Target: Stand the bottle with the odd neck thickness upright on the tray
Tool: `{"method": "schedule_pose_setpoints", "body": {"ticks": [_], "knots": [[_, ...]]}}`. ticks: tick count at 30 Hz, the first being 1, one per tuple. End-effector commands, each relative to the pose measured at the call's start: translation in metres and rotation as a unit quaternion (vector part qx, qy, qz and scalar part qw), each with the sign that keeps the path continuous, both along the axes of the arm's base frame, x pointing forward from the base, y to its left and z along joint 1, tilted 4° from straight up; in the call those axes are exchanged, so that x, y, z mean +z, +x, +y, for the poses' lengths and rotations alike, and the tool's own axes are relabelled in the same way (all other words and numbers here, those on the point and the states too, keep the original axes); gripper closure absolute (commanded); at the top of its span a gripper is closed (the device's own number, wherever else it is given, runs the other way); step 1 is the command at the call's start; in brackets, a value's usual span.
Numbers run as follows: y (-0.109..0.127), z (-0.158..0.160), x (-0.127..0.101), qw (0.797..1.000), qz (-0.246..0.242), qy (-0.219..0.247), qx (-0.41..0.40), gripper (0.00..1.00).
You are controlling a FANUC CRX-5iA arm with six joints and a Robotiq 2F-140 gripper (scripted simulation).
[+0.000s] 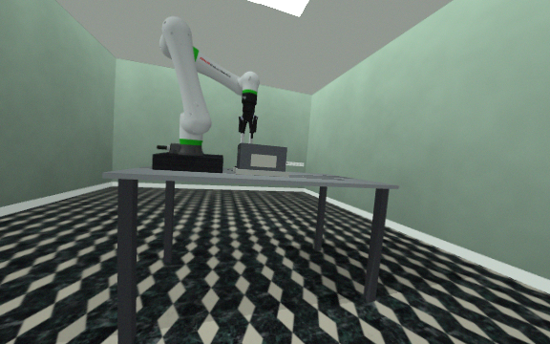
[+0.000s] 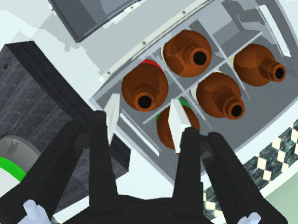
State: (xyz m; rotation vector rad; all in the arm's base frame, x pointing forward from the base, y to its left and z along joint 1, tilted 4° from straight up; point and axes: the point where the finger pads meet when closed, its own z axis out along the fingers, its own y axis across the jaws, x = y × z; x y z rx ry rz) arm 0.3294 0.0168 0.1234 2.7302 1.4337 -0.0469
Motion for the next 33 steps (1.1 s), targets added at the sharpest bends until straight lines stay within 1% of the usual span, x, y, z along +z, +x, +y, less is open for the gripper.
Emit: {"method": "schedule_pose_setpoints", "body": {"ticks": [1, 21, 33], "knots": [[0.0005, 0.0001, 0.0005, 1.0, -0.001, 0.0, 0.0, 0.56], [0.0005, 0.0, 0.0003, 1.0, -0.001, 0.0, 0.0, 0.56], [0.0005, -0.0002, -0.0038, 1.0, -0.001, 0.0, 0.0, 0.56]]}}
